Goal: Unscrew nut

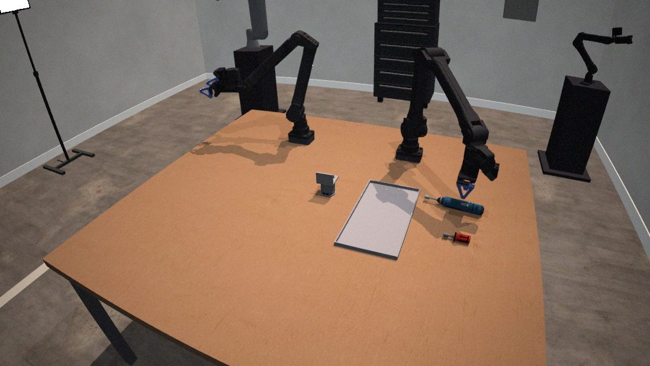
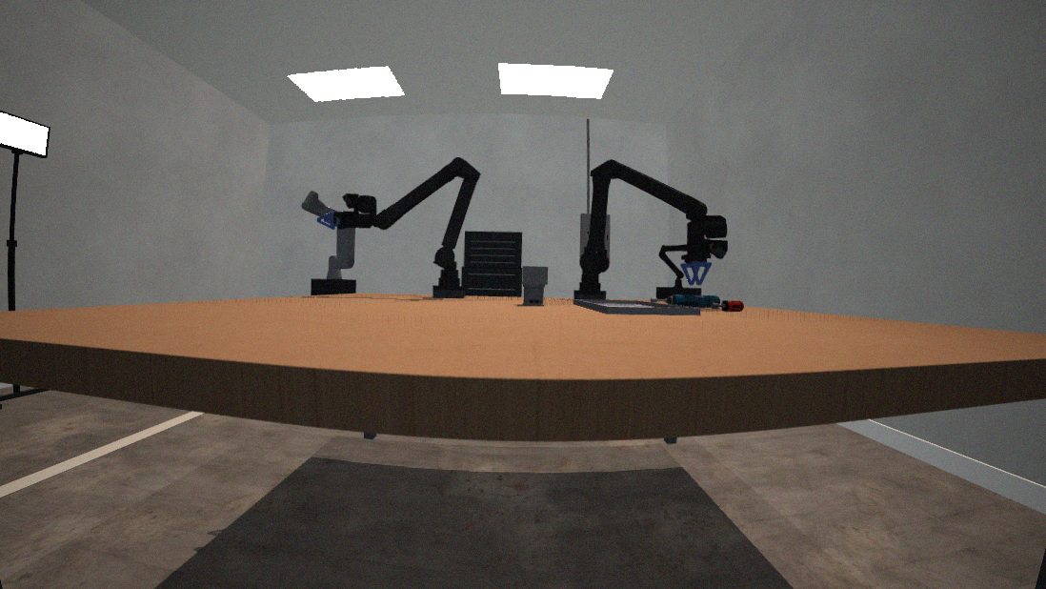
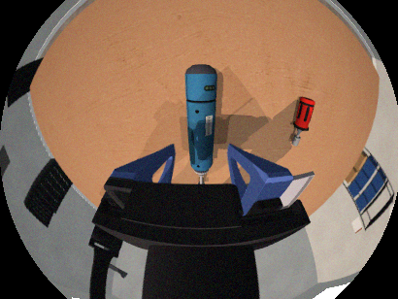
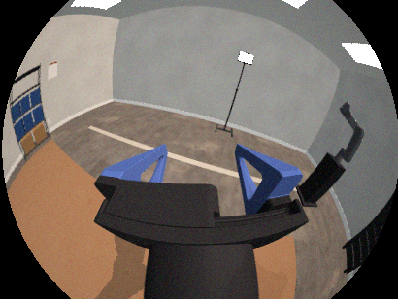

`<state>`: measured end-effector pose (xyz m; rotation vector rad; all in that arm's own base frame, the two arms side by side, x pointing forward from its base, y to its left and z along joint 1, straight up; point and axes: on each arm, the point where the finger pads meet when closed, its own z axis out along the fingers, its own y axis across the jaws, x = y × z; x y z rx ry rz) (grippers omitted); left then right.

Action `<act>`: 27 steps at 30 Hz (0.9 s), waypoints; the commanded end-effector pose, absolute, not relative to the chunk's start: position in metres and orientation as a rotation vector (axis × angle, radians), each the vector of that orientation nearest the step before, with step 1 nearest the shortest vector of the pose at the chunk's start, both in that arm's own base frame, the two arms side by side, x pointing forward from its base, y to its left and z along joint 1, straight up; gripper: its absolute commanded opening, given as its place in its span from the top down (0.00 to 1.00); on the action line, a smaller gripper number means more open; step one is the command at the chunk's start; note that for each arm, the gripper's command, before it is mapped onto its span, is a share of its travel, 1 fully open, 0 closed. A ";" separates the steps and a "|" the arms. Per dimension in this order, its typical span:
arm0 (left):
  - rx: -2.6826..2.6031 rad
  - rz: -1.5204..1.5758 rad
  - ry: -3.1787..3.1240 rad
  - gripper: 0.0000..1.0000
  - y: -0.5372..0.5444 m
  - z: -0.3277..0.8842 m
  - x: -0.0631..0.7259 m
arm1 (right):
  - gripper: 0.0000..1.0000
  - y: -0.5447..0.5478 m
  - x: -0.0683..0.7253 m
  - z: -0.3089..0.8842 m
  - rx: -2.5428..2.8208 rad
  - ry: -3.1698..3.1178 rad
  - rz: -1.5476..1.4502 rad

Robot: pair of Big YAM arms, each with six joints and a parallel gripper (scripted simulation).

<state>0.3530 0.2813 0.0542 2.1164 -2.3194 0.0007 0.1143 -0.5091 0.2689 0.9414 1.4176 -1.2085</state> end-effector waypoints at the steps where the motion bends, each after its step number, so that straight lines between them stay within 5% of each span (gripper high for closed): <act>1: 2.154 0.005 -2.356 0.35 0.304 0.066 0.370 | 0.14 -0.505 0.154 0.268 0.911 1.435 -1.135; 27: 2.154 0.005 -2.356 0.35 0.304 0.066 0.370 | 0.14 -0.422 0.297 0.240 0.724 1.555 -0.864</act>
